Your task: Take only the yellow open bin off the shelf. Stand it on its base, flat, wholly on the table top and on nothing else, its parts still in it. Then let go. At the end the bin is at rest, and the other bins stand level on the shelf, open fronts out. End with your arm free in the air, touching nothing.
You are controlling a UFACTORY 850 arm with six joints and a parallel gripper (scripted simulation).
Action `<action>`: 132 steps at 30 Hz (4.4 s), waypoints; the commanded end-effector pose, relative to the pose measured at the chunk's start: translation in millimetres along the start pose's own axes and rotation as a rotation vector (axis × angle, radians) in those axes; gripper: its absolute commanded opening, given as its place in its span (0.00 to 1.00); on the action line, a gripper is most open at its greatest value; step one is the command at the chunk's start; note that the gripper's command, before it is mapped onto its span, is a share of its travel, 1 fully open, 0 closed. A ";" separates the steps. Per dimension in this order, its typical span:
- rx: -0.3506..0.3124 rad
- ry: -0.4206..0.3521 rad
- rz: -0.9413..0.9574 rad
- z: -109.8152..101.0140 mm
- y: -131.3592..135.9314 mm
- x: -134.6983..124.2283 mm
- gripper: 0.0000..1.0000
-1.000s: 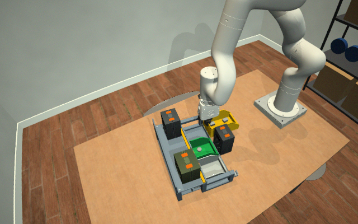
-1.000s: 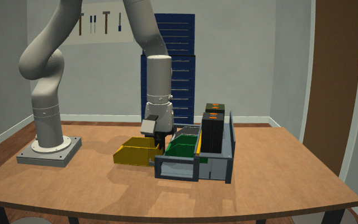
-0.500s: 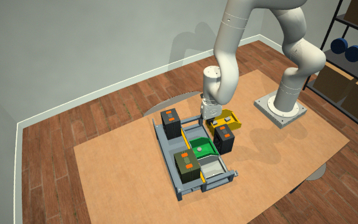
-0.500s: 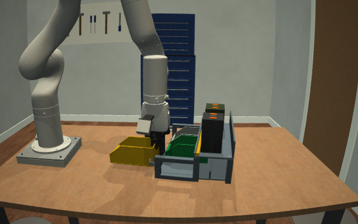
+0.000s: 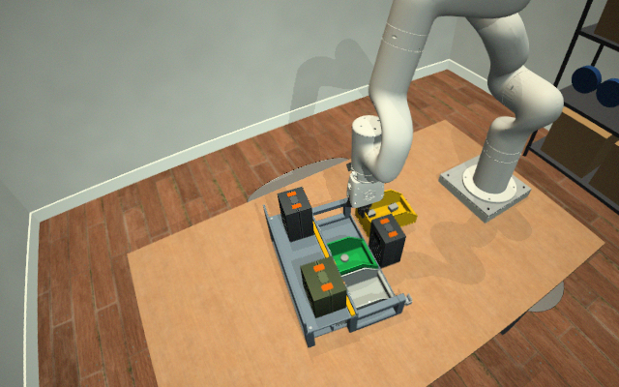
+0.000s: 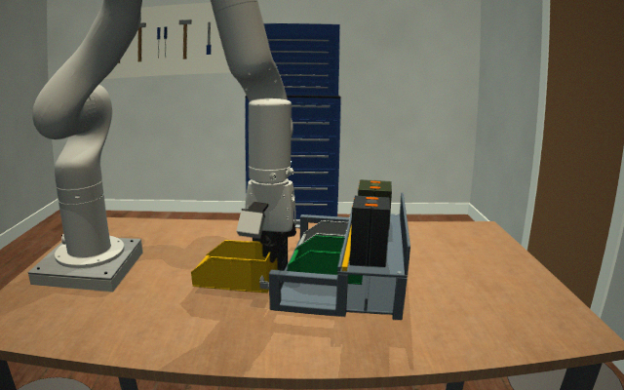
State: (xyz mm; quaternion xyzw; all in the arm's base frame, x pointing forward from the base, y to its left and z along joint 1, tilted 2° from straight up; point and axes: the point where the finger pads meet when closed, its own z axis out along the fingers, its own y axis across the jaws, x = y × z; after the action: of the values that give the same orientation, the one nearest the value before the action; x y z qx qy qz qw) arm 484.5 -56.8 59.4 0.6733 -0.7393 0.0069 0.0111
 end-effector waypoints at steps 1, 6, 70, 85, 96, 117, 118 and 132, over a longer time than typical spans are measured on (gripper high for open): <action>0.002 0.000 0.000 1.6 -0.9 0.0 0.00; 0.002 0.000 0.000 1.6 -0.9 0.0 0.00; 0.002 0.000 0.000 22.1 -0.9 0.0 0.33; 0.002 0.000 0.000 22.1 -0.9 0.0 0.33; 0.002 0.000 0.000 22.1 -0.9 0.0 0.33; 0.002 0.000 0.000 22.1 -0.9 0.0 0.33; 0.002 0.000 0.000 22.1 -0.9 0.0 0.33; 0.002 0.000 0.000 0.1 -0.9 0.0 0.33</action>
State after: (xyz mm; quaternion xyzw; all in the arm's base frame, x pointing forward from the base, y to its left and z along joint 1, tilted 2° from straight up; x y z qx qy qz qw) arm 483.5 -57.3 38.0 0.6733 -0.7392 0.0061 0.0119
